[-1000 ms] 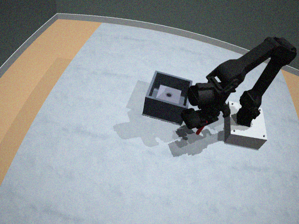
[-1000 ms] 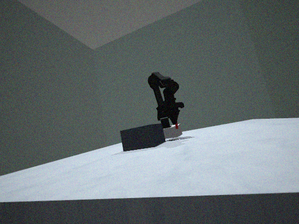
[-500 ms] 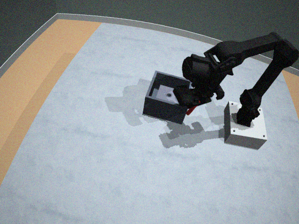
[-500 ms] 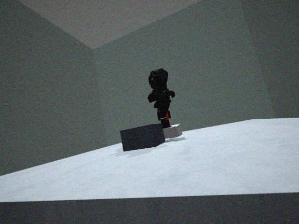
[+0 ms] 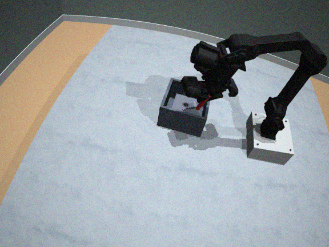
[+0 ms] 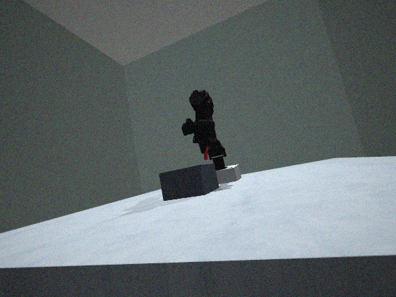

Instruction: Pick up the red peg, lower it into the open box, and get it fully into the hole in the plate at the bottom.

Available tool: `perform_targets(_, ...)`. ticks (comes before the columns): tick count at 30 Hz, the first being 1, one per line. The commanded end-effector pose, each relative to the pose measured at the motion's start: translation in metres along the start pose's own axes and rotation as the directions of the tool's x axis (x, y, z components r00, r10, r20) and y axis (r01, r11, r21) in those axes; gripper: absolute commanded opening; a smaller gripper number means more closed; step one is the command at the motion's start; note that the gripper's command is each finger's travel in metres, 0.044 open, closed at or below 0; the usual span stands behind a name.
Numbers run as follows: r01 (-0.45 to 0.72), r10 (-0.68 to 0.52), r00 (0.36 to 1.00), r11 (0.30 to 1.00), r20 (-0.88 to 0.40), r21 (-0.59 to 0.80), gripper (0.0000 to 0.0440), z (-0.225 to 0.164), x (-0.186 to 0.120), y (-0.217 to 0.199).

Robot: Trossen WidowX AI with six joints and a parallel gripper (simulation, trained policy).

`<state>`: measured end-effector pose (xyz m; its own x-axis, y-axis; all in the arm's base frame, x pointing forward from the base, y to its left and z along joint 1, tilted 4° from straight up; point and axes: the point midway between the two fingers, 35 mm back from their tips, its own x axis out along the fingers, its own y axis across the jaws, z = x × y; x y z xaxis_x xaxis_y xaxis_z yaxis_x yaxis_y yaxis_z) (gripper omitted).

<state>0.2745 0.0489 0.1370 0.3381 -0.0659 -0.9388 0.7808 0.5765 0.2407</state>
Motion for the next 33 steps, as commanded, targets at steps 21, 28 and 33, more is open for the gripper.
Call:
perform_targets(21, 0.037, -0.036, 0.999, 0.991, -0.009, 0.132, 0.0015, 0.06, 0.046, -0.004)
perform_targets(28, 0.068, -0.063, 0.997, 0.988, -0.041, 0.138, 0.0017, 0.063, 0.065, -0.006)
perform_targets(33, 0.098, -0.092, 0.994, 0.987, -0.058, 0.125, 0.0056, 0.064, 0.081, -0.009)
